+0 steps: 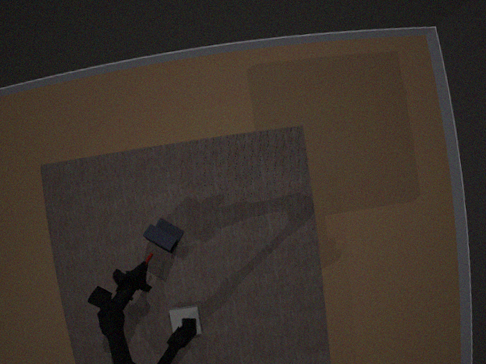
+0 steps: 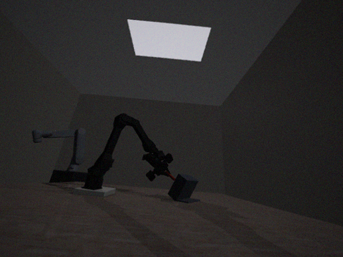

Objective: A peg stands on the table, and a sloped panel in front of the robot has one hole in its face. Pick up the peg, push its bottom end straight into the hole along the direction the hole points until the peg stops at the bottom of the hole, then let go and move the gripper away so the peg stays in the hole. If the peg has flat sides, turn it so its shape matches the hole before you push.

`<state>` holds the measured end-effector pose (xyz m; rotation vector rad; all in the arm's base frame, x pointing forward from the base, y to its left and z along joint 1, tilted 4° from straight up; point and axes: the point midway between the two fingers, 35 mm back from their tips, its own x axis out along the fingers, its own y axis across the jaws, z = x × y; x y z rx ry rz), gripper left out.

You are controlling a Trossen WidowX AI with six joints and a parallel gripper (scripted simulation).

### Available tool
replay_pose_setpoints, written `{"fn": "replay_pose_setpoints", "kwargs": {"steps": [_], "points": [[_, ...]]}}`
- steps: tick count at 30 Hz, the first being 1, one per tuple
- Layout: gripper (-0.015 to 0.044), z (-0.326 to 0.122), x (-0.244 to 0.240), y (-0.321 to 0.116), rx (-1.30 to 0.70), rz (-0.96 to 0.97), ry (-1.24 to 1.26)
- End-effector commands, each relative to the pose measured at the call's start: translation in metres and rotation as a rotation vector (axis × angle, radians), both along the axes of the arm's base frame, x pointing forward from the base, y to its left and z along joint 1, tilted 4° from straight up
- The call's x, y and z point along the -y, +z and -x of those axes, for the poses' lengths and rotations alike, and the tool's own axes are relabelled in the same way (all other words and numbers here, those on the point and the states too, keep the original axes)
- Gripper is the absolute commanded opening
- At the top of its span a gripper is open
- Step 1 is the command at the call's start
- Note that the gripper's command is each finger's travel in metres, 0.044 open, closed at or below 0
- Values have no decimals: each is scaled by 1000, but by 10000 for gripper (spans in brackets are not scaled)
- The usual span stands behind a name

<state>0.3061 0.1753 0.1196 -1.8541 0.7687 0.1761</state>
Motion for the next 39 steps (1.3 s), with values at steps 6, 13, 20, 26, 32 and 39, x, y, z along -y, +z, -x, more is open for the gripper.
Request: {"fn": "replay_pose_setpoints", "kwargs": {"steps": [6,13,20,26,32,39], "points": [[0,-4,3,-3,12,7,3],[0,-8,5,-5,21,7,3],[0,-15,8,-8,23,7,2],[0,-22,12,-12,25,7,2],[0,-26,15,-15,25,7,2],[0,-25,14,-10,34,0,-1]]}}
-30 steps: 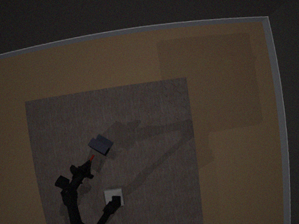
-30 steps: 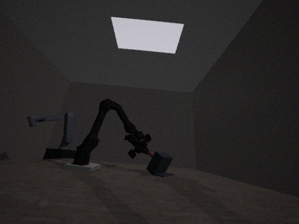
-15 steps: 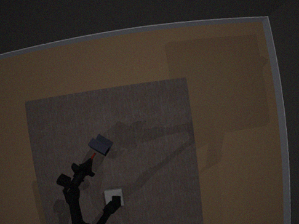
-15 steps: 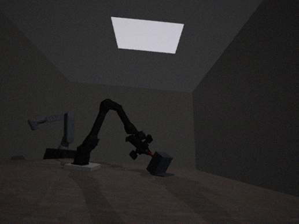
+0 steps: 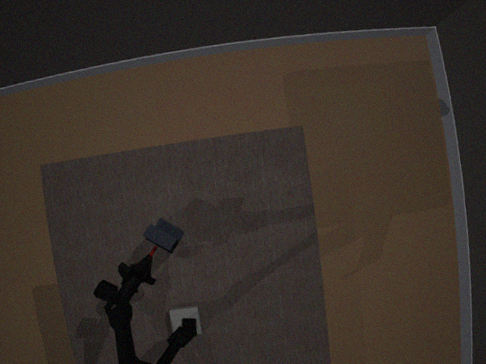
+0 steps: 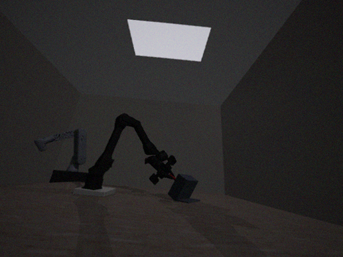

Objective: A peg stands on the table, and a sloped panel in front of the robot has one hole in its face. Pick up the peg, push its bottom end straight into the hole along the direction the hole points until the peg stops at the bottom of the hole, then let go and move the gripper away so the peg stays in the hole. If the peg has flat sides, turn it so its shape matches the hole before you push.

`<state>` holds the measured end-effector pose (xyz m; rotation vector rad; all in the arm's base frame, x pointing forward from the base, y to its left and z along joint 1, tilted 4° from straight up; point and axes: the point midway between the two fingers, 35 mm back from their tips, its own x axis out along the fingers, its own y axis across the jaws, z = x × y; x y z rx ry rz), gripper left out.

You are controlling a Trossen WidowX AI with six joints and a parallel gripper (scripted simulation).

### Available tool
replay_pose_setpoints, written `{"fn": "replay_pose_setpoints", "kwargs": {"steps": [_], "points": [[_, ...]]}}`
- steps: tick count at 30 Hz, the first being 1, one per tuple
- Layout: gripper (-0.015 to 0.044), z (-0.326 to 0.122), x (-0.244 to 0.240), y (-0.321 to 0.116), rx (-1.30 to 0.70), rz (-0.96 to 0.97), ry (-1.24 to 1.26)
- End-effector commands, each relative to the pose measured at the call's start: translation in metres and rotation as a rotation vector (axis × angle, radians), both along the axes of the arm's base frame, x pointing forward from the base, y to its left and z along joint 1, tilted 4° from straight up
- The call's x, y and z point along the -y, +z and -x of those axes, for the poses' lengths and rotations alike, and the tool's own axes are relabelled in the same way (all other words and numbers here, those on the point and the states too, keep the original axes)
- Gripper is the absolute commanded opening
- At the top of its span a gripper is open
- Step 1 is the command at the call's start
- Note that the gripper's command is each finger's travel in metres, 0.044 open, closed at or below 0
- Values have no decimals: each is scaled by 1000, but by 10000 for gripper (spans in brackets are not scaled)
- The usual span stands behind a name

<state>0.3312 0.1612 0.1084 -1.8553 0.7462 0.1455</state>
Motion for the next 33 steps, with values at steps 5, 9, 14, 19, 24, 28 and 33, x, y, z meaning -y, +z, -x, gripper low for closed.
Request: {"fn": "replay_pose_setpoints", "kwargs": {"steps": [5,9,14,19,24,28,33], "points": [[0,0,0,1,2,-3,-2],[0,1,0,0,2,-3,-2],[0,1,0,-2,2,-3,-2],[0,1,0,-3,2,-3,-2],[0,0,1,-4,2,-3,-2],[0,-2,1,-6,2,-3,-2],[0,-3,2,-6,2,-3,-2]]}}
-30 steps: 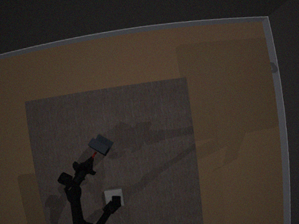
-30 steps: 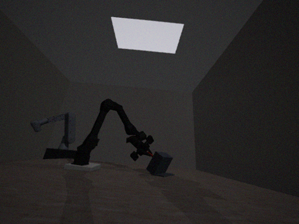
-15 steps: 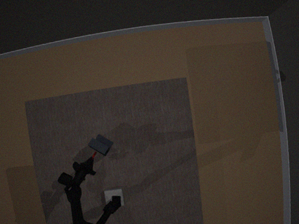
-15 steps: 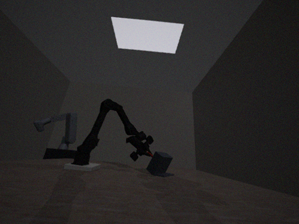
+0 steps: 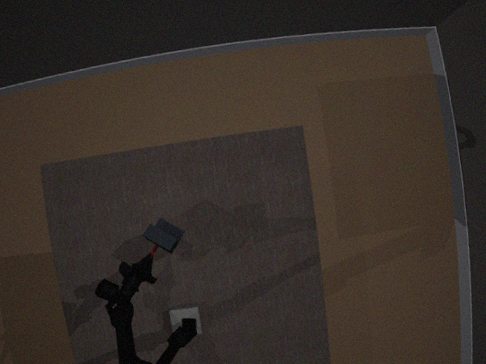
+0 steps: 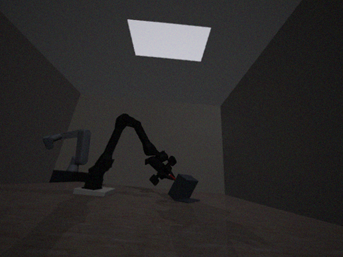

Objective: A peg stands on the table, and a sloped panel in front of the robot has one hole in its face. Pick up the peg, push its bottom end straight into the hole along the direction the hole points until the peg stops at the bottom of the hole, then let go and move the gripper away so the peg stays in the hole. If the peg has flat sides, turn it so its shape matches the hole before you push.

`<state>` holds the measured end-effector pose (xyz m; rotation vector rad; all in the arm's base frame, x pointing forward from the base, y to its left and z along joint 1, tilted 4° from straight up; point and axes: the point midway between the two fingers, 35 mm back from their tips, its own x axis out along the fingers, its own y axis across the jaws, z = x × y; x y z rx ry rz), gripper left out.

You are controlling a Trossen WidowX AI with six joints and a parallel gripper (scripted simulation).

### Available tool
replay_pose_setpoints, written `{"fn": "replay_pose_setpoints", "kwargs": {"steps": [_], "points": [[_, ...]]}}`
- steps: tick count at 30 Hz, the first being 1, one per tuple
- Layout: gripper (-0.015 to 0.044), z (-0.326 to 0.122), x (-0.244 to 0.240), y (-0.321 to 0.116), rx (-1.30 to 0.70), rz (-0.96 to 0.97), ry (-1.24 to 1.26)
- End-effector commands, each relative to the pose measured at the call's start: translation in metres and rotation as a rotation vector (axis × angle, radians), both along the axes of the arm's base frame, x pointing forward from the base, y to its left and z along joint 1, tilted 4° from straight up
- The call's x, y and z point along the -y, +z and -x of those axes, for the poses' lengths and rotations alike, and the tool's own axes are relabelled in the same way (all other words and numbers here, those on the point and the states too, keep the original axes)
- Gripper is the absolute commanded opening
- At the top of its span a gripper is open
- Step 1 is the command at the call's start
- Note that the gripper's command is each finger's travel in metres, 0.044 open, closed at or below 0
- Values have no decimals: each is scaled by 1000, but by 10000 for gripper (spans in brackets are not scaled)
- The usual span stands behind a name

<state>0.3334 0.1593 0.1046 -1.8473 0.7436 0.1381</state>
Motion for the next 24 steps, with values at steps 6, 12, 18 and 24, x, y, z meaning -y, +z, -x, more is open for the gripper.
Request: {"fn": "replay_pose_setpoints", "kwargs": {"steps": [6,12,18,24], "points": [[0,-3,1,-4,-5,4,2],[0,-5,2,-5,-5,4,2],[0,-7,3,-6,-5,4,2],[0,-10,5,-7,-5,4,2]]}}
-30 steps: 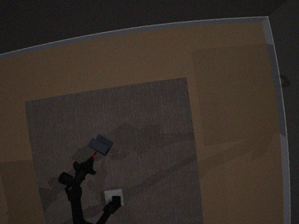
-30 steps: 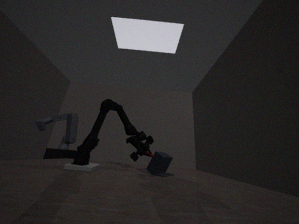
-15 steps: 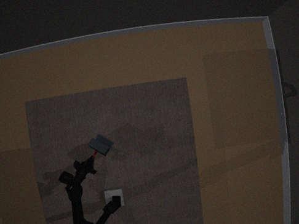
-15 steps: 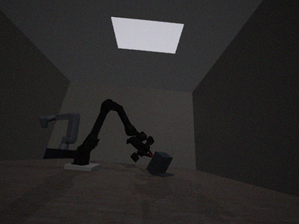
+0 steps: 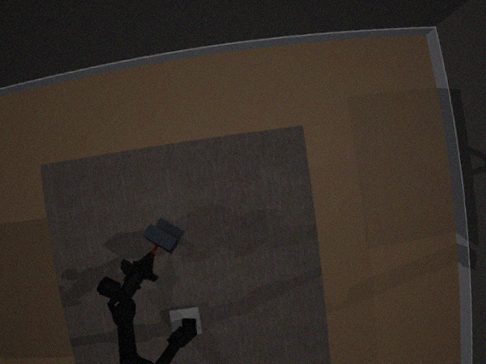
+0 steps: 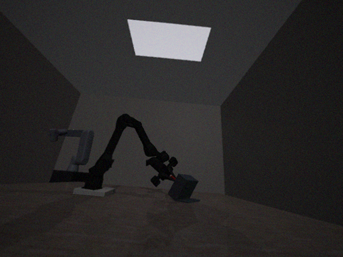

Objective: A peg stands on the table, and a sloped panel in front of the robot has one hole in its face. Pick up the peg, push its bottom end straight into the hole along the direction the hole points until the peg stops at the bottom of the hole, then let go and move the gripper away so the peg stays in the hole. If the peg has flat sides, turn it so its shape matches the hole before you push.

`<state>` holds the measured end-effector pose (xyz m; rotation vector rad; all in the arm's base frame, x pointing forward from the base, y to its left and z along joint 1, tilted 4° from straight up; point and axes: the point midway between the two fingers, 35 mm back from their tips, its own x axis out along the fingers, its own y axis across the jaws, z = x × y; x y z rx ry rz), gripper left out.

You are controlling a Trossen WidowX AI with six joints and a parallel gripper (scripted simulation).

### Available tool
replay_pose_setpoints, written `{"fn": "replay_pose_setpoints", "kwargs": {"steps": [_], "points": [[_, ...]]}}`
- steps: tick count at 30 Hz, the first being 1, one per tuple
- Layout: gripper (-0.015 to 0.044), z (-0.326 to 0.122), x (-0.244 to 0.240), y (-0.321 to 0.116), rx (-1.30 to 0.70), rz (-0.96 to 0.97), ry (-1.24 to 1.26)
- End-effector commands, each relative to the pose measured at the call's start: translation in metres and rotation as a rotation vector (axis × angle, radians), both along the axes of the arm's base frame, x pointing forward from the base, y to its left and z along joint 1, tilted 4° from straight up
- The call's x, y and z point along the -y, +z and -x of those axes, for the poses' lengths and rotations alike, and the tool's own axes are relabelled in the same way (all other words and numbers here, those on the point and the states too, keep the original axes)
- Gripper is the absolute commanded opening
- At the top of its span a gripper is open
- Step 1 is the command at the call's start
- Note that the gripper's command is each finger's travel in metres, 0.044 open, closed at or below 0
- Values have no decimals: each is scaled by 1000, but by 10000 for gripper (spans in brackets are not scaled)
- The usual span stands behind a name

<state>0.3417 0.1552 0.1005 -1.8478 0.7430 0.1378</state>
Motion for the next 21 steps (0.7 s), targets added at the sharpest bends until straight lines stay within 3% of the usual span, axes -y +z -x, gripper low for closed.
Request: {"fn": "replay_pose_setpoints", "kwargs": {"steps": [1,21], "points": [[0,-2,1,-3,-5,4,2],[0,-11,6,-7,-4,4,2]]}}
